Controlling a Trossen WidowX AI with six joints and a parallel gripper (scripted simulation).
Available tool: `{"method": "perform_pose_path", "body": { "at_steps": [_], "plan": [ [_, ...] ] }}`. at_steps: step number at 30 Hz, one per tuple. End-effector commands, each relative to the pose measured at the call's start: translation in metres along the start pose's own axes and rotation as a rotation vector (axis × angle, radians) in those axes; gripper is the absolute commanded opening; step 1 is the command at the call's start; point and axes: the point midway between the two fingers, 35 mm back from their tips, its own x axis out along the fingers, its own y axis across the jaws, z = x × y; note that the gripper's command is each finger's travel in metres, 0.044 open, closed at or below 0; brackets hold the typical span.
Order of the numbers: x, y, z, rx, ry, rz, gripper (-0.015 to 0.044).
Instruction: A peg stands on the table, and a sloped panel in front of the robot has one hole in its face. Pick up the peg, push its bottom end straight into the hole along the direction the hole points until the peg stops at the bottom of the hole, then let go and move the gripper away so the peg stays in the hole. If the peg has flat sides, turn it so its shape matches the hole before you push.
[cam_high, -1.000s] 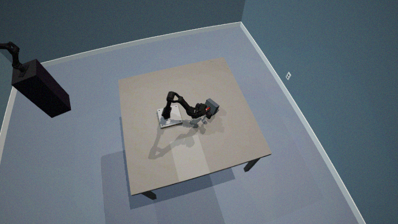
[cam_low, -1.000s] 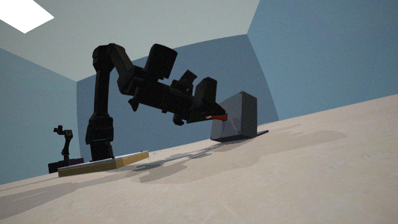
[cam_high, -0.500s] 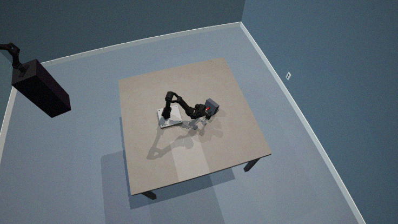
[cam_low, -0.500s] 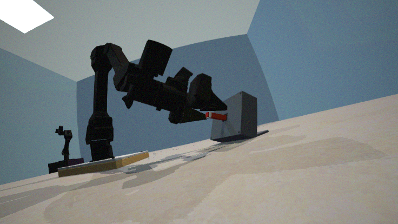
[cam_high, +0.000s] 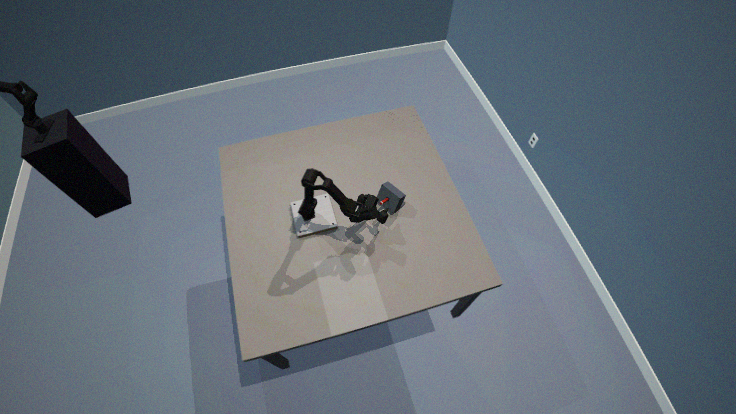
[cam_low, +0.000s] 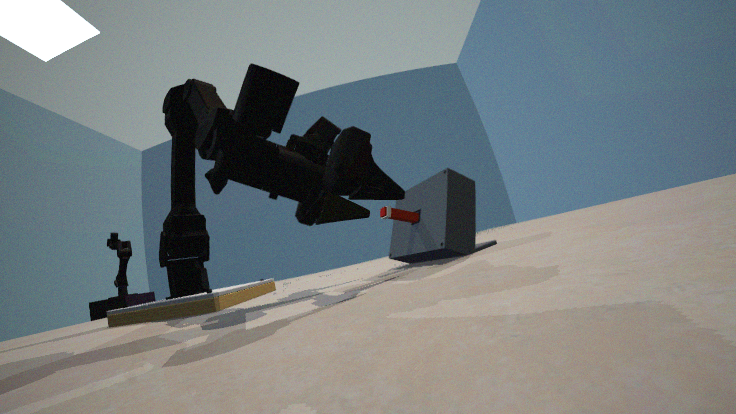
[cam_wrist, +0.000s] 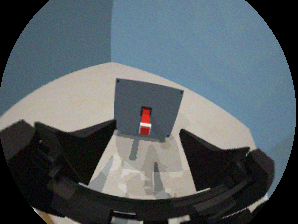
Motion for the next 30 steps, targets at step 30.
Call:
{"method": "perform_pose_path", "body": {
  "at_steps": [30],
  "plan": [
    [-0.051,-0.002,-0.003,0.005,-0.006,-0.003,0.044]
  ]
}}
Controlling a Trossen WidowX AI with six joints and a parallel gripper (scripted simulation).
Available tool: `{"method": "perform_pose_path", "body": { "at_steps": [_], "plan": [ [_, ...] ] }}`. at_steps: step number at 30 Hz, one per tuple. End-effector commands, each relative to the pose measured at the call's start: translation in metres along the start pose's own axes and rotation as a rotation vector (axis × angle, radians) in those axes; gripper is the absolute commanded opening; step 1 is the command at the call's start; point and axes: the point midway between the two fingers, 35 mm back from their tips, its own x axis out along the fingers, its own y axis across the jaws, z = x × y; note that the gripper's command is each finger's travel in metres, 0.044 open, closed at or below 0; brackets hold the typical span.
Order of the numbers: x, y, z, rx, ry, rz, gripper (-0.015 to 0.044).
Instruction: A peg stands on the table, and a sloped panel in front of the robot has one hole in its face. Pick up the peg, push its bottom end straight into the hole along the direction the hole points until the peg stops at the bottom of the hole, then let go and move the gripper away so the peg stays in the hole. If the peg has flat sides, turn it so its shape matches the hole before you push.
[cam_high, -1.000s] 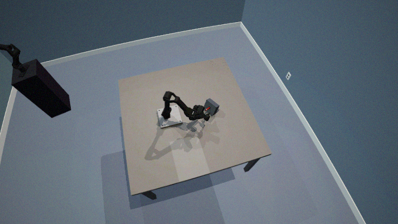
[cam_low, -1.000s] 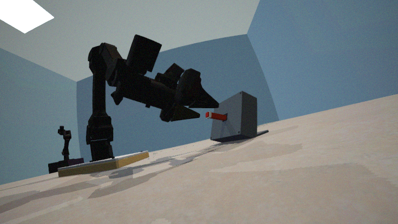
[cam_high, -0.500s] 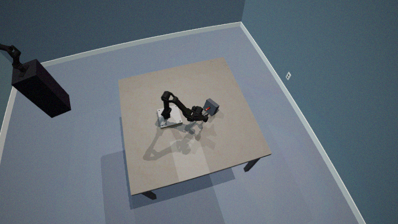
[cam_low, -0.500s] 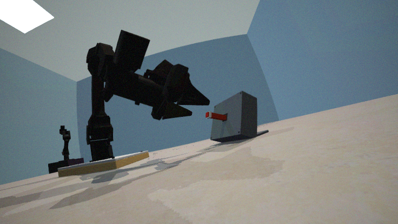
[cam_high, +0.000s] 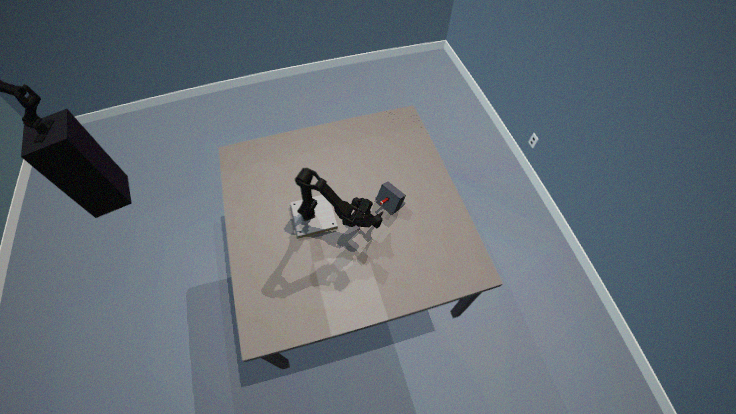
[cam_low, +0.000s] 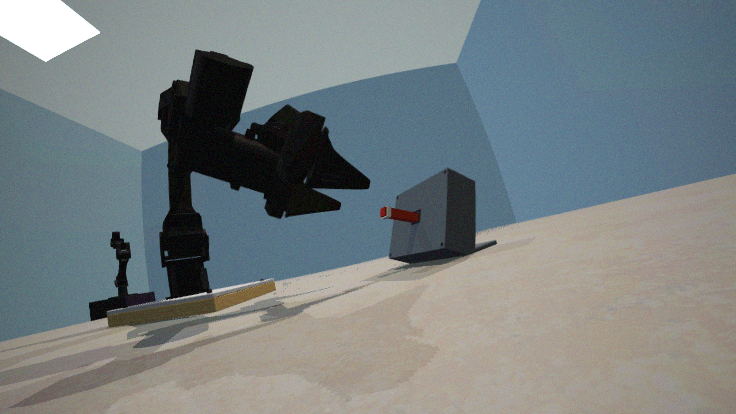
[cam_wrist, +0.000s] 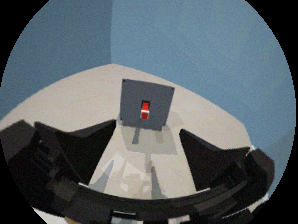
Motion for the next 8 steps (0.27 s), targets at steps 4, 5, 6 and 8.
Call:
{"method": "perform_pose_path", "body": {
  "at_steps": [4,5,6,8],
  "plan": [
    [-0.008,-0.0004,0.0022,-0.004,-0.004,0.0,0.044],
    [-0.0091,-0.0004,0.0028,-0.004,-0.004,0.0,0.044],
    [-0.0103,-0.0004,0.0033,-0.004,-0.004,0.0,0.044],
    [-0.0127,-0.0004,0.0044,-0.004,-0.004,0.0,0.044]
  ]
}}
